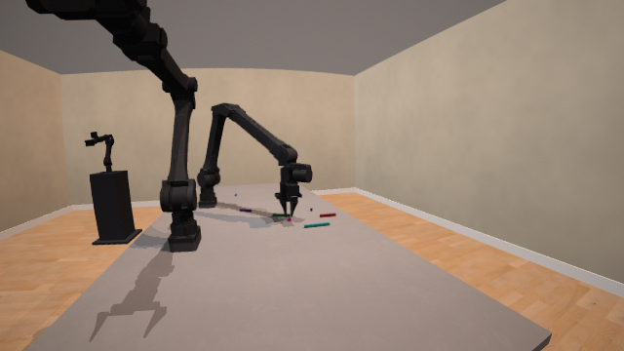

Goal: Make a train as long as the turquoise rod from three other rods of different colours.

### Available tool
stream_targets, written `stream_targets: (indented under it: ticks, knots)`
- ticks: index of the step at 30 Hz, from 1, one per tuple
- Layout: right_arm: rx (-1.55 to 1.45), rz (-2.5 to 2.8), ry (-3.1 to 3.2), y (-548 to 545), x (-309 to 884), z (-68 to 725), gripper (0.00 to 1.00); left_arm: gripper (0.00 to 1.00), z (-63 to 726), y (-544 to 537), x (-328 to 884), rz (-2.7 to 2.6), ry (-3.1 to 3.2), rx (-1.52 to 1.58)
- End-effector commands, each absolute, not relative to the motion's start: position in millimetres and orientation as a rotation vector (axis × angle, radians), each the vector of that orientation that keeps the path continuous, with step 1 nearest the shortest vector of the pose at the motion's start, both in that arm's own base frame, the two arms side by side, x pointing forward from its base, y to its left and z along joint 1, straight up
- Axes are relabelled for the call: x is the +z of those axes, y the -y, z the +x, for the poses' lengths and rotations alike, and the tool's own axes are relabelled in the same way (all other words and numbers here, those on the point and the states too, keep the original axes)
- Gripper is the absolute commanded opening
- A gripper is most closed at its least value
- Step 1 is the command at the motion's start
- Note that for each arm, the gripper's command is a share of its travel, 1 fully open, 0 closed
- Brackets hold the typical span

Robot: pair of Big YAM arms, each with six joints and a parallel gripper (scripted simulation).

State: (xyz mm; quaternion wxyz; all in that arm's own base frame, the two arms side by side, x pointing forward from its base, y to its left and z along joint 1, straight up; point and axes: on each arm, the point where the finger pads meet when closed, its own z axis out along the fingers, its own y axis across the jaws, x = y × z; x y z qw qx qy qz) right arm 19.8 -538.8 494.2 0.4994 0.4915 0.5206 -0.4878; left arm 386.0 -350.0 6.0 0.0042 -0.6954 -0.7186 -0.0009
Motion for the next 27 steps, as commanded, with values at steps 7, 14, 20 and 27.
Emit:
stream_targets:
  ticks: [7,14,20,27]
  knots:
    - [-1.185,1.185,-1.224,545,501,17,1.0,0.23,395,356,28,-2.233,2.278,0.0]
    - [-1.185,1.185,-1.224,545,501,17,1.0,0.23,395,356,28,-2.233,2.278,0.0]
    - [-1.185,1.185,-1.224,545,501,17,1.0,0.23,399,358,30,-2.237,2.284,0.0]
    - [-1.185,1.185,-1.224,545,501,17,1.0,0.23,411,365,42,-2.25,2.306,-0.002]
